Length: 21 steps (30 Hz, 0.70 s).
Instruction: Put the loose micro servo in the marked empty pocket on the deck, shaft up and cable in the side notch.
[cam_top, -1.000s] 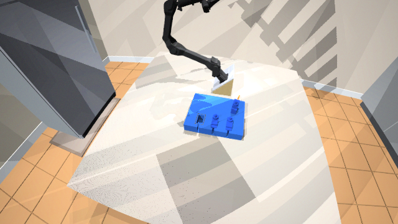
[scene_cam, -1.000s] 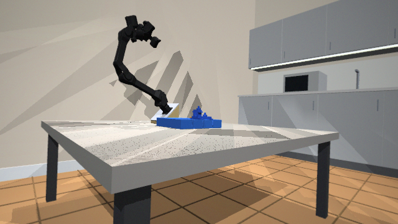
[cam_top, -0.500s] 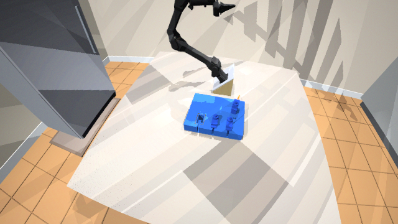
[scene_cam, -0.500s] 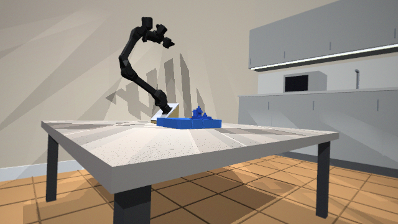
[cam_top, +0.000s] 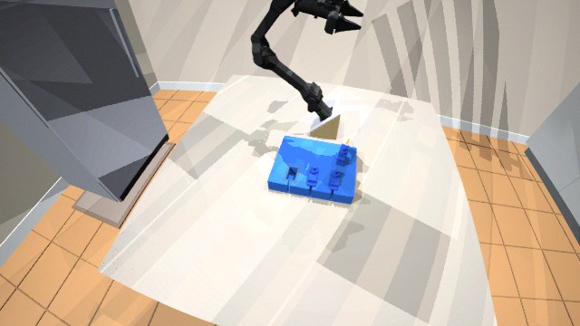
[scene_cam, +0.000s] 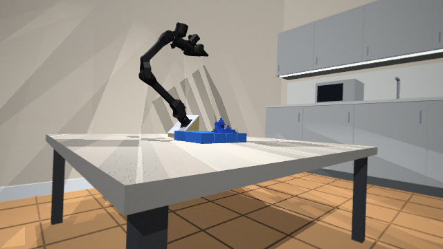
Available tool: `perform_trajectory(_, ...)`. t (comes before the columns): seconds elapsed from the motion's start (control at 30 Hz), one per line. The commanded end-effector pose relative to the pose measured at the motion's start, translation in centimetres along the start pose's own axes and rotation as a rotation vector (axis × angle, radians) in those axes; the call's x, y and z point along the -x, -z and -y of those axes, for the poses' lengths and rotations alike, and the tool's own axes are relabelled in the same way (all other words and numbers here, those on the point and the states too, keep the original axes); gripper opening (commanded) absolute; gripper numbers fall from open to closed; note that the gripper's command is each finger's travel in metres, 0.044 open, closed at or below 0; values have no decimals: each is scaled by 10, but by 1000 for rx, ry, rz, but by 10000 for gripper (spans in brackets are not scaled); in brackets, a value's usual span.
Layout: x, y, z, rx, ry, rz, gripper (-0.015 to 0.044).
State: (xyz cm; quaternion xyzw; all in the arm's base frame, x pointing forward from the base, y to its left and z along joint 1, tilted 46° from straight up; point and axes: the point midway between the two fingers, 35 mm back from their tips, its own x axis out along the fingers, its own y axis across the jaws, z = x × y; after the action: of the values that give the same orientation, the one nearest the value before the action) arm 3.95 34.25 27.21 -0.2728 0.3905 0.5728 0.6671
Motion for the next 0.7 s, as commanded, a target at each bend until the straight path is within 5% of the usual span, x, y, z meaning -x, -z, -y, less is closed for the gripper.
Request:
perform_trajectory(0.0, -19, 10, 17, 81, 50, -70, 440)
perform_trajectory(0.67, -87, 70, 95, 496, 138, -453, 440)
